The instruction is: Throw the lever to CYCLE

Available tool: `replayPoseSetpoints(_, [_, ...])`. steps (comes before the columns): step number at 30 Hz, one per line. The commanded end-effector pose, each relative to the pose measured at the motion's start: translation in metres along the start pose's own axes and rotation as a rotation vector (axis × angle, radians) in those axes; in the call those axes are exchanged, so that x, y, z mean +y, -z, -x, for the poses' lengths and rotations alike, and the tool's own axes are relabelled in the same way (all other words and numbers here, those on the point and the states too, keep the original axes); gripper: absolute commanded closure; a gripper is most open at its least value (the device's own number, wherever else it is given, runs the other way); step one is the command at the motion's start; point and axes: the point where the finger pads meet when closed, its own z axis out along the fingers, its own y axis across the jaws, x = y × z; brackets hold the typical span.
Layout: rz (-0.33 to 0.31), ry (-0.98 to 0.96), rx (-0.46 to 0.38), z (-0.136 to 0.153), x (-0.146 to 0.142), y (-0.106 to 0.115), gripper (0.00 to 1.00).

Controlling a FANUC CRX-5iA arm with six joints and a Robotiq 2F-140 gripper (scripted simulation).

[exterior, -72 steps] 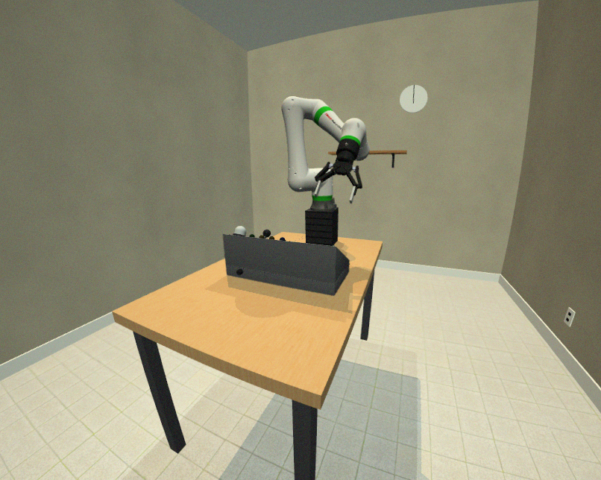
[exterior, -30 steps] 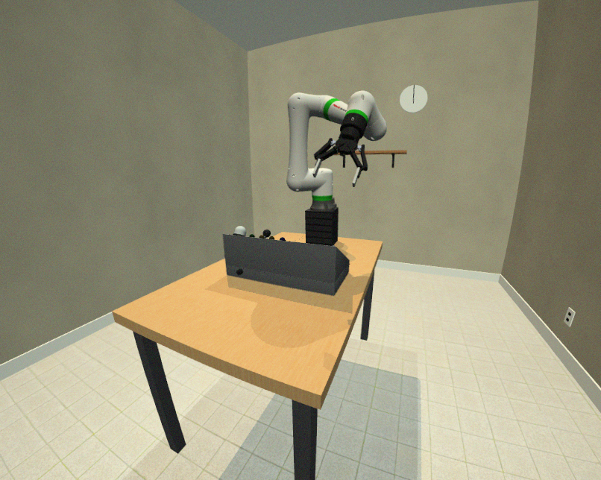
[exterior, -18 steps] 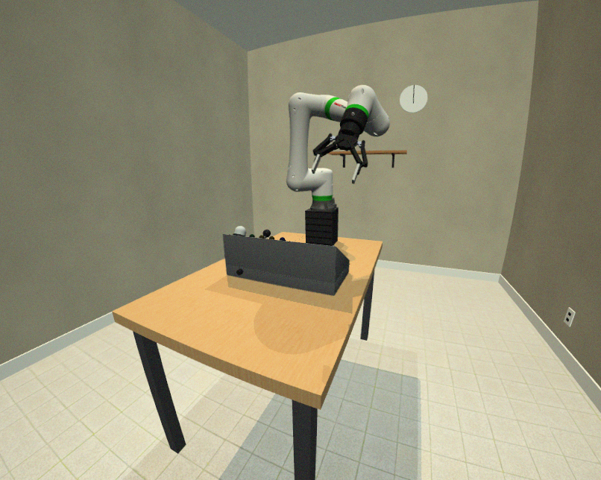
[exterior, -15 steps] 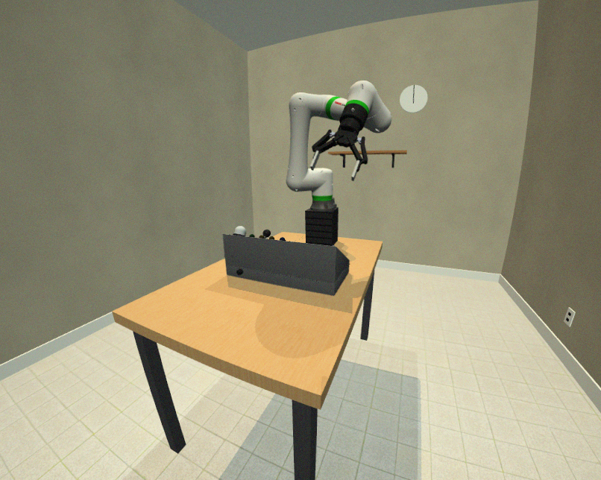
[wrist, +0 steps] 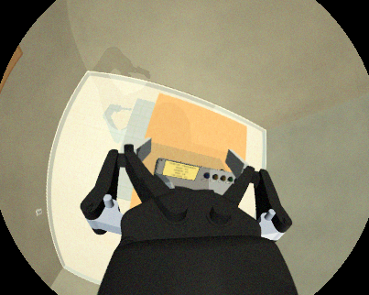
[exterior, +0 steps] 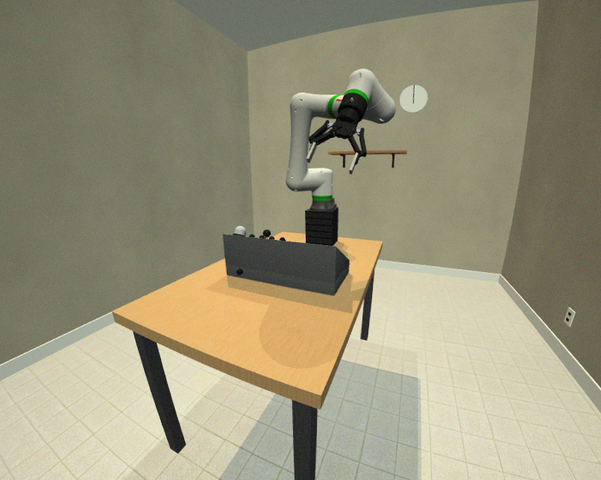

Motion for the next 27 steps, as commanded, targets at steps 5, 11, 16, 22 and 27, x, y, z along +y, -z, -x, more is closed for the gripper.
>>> replayPoseSetpoints(5, [0.005,0.007,-0.014,-0.018,0.005,0.001,0.0])
replayPoseSetpoints(11, [0.005,0.007,-0.014,-0.018,0.005,0.001,0.0])
replayPoseSetpoints(16, [0.011,0.02,-0.039,-0.05,0.018,0.003,0.0])
replayPoseSetpoints(22, [0.011,0.02,-0.039,-0.05,0.018,0.003,0.0])
replayPoseSetpoints(27, [0.011,0.02,-0.039,-0.05,0.018,0.003,0.0])
